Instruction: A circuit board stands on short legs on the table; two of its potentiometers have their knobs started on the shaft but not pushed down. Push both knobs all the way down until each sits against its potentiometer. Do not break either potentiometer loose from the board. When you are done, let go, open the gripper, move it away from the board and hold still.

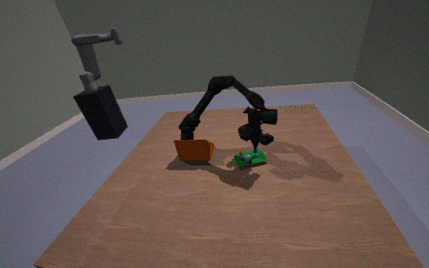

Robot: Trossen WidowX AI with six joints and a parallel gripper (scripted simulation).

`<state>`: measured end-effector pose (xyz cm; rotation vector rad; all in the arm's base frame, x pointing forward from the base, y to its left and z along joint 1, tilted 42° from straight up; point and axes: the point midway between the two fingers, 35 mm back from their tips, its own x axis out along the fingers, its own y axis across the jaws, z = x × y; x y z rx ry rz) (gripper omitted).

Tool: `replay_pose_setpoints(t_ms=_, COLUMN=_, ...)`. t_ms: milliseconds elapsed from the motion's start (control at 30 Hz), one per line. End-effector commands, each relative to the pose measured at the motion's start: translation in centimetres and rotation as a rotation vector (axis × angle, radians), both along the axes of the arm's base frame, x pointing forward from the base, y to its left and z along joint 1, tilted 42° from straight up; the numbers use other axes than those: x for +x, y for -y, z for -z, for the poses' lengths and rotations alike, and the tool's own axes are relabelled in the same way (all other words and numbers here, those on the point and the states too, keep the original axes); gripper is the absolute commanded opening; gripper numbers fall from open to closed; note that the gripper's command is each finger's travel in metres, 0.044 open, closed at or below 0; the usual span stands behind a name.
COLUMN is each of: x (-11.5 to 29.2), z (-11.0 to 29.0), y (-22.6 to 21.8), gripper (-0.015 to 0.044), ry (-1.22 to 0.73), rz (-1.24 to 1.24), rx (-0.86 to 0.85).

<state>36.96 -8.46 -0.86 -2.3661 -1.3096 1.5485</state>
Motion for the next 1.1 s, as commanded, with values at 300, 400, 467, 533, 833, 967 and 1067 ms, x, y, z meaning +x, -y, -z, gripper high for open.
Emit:
replay_pose_setpoints(t_ms=300, x=0.22, z=0.63, y=-0.80, gripper=0.0000, ry=0.001, rz=-0.011, rx=0.001)
replay_pose_setpoints(t_ms=400, x=0.26, z=0.82, y=-0.97, gripper=0.0000, ry=0.001, rz=-0.011, rx=0.001)
replay_pose_setpoints(t_ms=467, x=0.26, z=0.84, y=-0.99, gripper=0.0000, ry=0.001, rz=-0.011, rx=0.001)
replay_pose_setpoints(t_ms=533, x=0.26, z=0.84, y=-0.99, gripper=0.0000, ry=0.001, rz=-0.011, rx=0.001)
replay_pose_setpoints(t_ms=833, x=0.29, z=0.99, y=-1.13, gripper=0.0000, ry=0.001, rz=-0.011, rx=0.001)
replay_pose_setpoints(t_ms=967, x=0.32, z=1.14, y=-1.26, gripper=0.0000, ry=0.001, rz=-0.011, rx=0.001)
replay_pose_setpoints(t_ms=1067, x=0.32, z=1.14, y=-1.26, gripper=0.0000, ry=0.001, rz=-0.011, rx=0.001)
